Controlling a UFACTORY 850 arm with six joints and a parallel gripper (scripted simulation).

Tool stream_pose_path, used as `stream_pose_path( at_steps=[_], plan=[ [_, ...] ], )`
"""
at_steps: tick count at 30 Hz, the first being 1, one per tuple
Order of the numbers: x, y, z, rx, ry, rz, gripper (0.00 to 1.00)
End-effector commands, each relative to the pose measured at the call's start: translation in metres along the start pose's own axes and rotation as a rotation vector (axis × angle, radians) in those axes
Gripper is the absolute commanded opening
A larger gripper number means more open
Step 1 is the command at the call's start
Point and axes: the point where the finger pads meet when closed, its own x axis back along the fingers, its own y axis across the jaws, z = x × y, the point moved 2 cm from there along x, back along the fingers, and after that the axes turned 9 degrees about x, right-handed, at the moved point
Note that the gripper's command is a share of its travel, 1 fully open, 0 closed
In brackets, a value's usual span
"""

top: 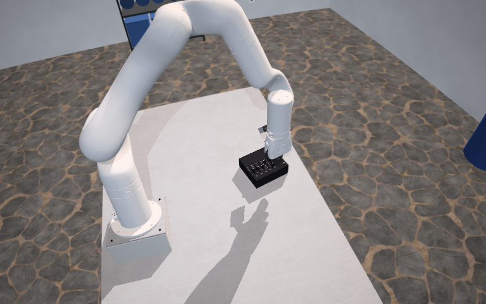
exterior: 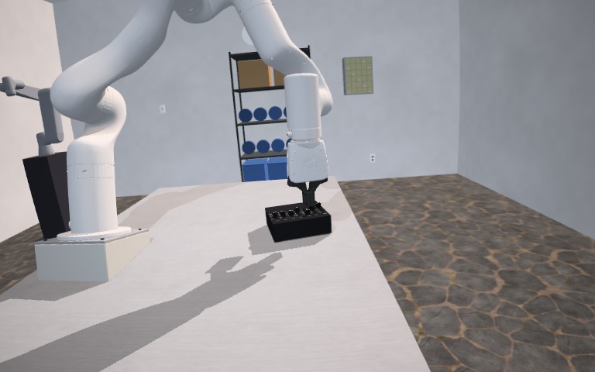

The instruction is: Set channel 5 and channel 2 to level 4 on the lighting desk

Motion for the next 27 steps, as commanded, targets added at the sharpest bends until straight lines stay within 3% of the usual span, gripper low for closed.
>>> stream_pose_path(
  at_steps=[1, 27],
  plan=[
    [-0.002, 0.001, 0.000, 0.000, -0.001, -0.002, 0.00],
    [-0.015, 0.001, 0.000, 0.000, -0.001, -0.002, 0.00]
  ],
)
